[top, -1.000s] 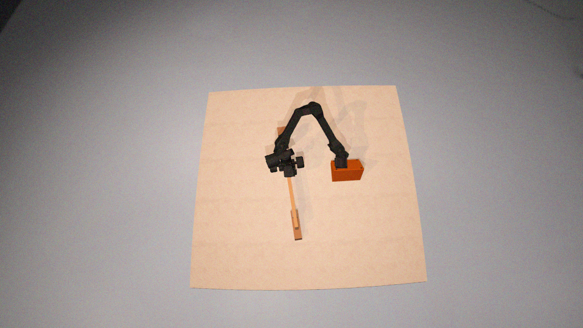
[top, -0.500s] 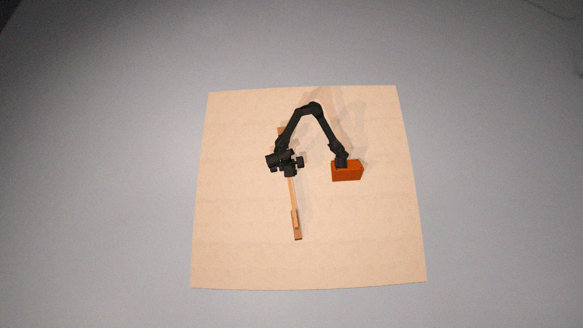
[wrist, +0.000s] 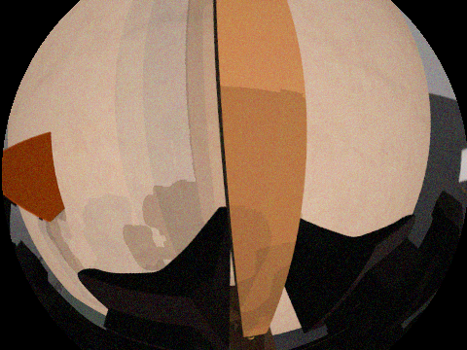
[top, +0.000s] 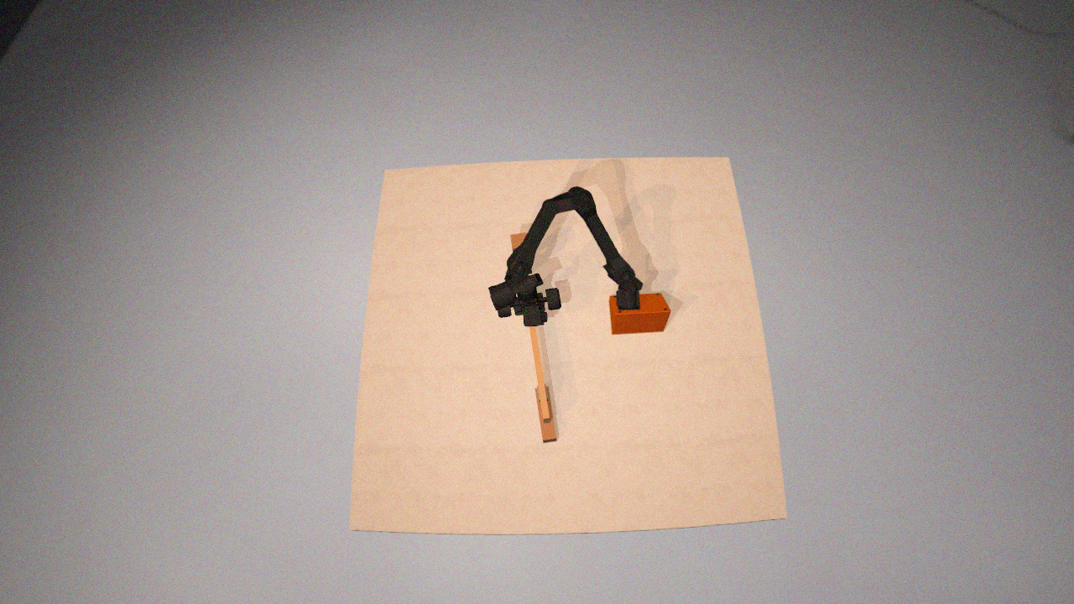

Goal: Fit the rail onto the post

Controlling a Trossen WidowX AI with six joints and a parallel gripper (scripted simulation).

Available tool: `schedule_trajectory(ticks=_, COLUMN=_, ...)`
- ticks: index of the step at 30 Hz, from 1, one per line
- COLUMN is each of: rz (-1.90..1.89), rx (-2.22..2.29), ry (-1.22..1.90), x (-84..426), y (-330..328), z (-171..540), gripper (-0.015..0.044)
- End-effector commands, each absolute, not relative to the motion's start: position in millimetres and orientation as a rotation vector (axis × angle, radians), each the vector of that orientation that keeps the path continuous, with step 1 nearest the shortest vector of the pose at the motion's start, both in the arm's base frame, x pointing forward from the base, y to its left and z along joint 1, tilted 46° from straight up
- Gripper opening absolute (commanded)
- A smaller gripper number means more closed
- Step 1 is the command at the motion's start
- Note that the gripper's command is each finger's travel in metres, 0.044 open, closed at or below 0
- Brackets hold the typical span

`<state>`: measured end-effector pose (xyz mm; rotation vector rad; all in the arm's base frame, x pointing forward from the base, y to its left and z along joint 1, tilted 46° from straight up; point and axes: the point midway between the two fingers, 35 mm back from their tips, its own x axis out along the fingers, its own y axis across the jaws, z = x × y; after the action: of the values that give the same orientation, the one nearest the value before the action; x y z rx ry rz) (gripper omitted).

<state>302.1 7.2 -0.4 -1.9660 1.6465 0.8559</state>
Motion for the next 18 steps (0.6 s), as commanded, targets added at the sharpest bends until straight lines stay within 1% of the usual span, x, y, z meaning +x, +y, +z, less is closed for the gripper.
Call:
schedule_trajectory(ticks=1, rz=0.861, rx=-1.964, ry=1.641, x=301.9, y=8.2, z=-1.0, gripper=0.0000)
schedule_trajectory(ticks=18, rz=0.861, rx=-1.964, ry=1.641, x=302.7, y=5.3, z=2.9, gripper=0.0000)
